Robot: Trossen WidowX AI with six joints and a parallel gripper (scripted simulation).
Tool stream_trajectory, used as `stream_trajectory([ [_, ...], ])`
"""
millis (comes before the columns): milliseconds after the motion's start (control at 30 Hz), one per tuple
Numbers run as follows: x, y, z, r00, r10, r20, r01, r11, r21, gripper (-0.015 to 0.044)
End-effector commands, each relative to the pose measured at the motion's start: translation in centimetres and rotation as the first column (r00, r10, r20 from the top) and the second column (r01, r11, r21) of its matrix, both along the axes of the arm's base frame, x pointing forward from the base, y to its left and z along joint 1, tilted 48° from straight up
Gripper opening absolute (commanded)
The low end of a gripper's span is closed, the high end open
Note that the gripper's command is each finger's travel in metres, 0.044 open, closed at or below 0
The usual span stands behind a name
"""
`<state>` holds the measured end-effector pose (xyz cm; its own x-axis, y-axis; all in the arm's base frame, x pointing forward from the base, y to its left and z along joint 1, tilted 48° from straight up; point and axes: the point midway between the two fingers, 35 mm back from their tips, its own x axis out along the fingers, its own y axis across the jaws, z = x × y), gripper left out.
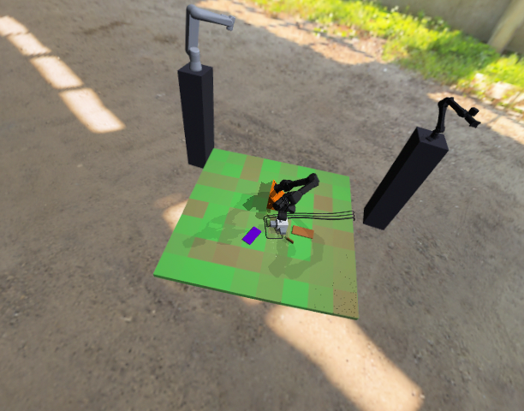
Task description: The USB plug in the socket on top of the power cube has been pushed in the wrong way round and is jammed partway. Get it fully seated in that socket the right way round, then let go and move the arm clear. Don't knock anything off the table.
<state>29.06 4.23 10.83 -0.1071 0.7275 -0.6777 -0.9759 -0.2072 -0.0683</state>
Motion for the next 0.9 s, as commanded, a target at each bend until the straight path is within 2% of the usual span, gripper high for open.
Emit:
stream_trajectory([
  [0, -0.03, 0.0, -0.06, 0.995, -0.065, -0.069, 0.064, 0.998, -0.013, 0.0],
  [433, -0.03, 0.01, -0.06, 0.908, -0.293, -0.3, 0.279, 0.956, -0.092, 0.0],
  [867, -0.03, 0.01, -0.06, 0.717, -0.497, -0.489, 0.452, 0.865, -0.217, 0.0],
])
